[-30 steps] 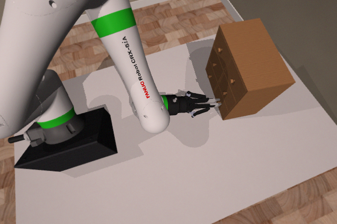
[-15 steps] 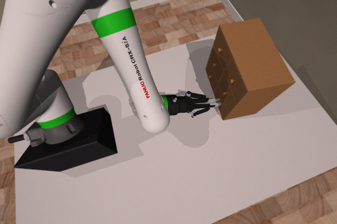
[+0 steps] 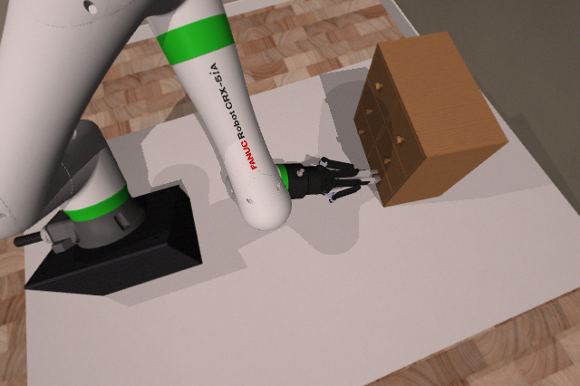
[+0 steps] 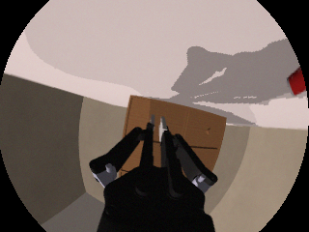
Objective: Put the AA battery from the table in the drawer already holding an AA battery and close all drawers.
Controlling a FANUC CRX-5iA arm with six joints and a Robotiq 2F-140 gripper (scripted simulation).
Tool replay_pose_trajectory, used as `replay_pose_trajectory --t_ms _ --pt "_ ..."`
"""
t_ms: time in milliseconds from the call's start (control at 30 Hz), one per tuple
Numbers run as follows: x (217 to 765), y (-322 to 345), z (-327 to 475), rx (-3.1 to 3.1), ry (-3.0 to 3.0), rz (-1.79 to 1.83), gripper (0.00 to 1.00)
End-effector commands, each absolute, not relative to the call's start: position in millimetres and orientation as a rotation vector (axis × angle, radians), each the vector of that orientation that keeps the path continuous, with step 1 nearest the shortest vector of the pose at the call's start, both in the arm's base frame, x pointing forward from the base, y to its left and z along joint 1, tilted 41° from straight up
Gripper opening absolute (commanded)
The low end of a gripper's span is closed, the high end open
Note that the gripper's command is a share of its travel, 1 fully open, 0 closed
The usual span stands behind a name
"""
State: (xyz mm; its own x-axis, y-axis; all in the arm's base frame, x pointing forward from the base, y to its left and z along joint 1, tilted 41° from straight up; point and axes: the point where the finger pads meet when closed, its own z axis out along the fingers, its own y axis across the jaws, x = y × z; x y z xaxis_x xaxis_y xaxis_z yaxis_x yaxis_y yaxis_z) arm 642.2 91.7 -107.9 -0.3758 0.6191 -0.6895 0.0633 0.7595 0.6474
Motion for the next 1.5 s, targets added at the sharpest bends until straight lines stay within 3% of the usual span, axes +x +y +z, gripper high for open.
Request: replay_pose_trajectory --t_ms 0,1467 --pt "640.5 91.6 -107.8 0.523 1.885 0.649 0.08" --pt "594.1 92.7 -104.6 0.523 1.885 0.649 0.08"
